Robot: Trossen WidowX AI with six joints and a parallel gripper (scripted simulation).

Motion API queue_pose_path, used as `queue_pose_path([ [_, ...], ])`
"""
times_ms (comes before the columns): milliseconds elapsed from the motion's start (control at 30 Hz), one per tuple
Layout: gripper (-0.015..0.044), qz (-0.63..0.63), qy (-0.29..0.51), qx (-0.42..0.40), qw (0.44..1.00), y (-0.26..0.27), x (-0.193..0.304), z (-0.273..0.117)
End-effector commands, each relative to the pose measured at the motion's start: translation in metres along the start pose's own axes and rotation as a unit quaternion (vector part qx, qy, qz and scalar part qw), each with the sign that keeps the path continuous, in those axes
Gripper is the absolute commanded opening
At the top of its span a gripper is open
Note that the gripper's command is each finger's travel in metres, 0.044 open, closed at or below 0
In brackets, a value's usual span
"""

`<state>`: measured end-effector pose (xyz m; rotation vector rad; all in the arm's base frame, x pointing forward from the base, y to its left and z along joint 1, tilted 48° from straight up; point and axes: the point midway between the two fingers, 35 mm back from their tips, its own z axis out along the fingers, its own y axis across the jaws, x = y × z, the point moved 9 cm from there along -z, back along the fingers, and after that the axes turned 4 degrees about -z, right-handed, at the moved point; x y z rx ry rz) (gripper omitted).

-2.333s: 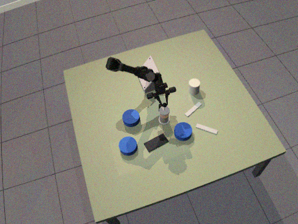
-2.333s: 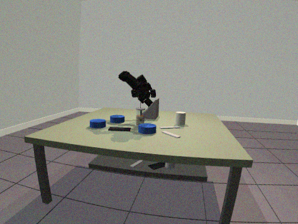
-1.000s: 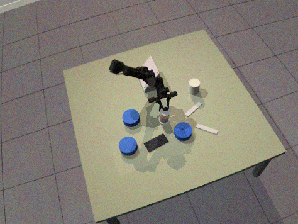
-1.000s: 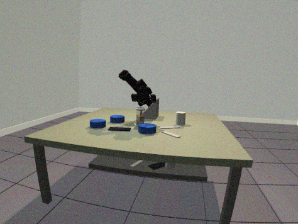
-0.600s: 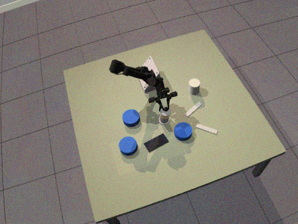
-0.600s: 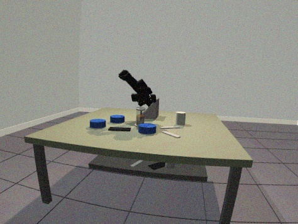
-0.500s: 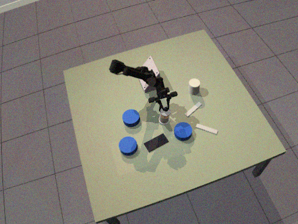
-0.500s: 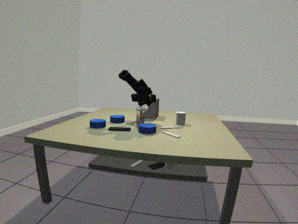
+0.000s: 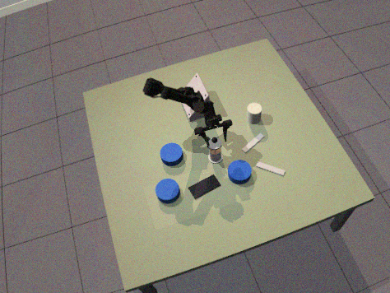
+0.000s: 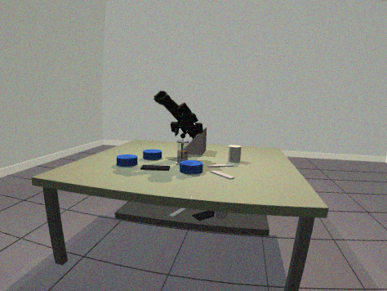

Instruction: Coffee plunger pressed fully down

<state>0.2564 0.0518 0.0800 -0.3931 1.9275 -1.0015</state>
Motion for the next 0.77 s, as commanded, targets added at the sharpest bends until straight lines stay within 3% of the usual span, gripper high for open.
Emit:
queue_pose_path([
  [0, 0.044, 0.0, -0.001, -0.002, 1.0, 0.0, 0.0, 0.0],
  [167, 0.044, 0.001, 0.003, -0.007, 1.0, 0.001, -0.017, -0.011],
  [400, 0.044, -0.005, 0.005, -0.009, 1.0, -0.012, -0.058, -0.057],
  [733, 0.044, -0.006, 0.005, -0.009, 1.0, -0.012, -0.059, -0.058],
])
